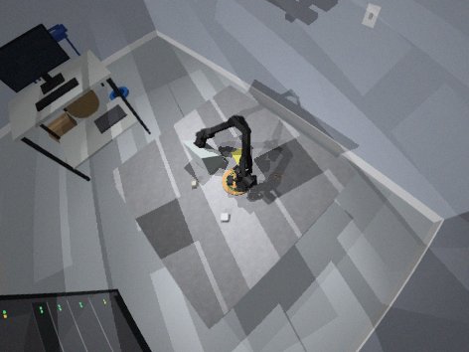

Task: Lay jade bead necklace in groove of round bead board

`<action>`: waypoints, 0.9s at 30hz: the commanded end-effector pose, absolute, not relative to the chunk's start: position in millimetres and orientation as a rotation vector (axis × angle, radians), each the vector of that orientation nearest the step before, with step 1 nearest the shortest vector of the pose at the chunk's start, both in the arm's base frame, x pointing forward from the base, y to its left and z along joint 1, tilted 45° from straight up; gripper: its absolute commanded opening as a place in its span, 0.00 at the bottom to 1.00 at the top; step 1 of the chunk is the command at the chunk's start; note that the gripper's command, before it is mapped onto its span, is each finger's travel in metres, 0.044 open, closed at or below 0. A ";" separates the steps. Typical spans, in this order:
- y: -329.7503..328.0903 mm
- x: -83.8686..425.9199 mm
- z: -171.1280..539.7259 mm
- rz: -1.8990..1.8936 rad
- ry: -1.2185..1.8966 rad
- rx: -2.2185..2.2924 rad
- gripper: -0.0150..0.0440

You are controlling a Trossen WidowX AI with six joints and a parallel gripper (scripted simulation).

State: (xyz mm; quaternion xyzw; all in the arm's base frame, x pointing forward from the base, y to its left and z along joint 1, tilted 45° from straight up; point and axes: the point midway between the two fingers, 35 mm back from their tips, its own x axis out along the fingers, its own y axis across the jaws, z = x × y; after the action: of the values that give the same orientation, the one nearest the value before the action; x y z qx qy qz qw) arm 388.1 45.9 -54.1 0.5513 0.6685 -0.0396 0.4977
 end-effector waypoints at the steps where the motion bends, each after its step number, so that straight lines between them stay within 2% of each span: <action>1: 45.8 388.3 -53.7 -0.095 1.618 1.334 0.25; 27: 42.4 393.5 -48.1 -0.101 1.622 1.342 0.25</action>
State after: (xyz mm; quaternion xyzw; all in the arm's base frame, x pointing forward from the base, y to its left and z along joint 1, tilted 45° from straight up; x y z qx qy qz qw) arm 387.2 42.4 -50.6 0.5541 0.6707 -0.0452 0.4911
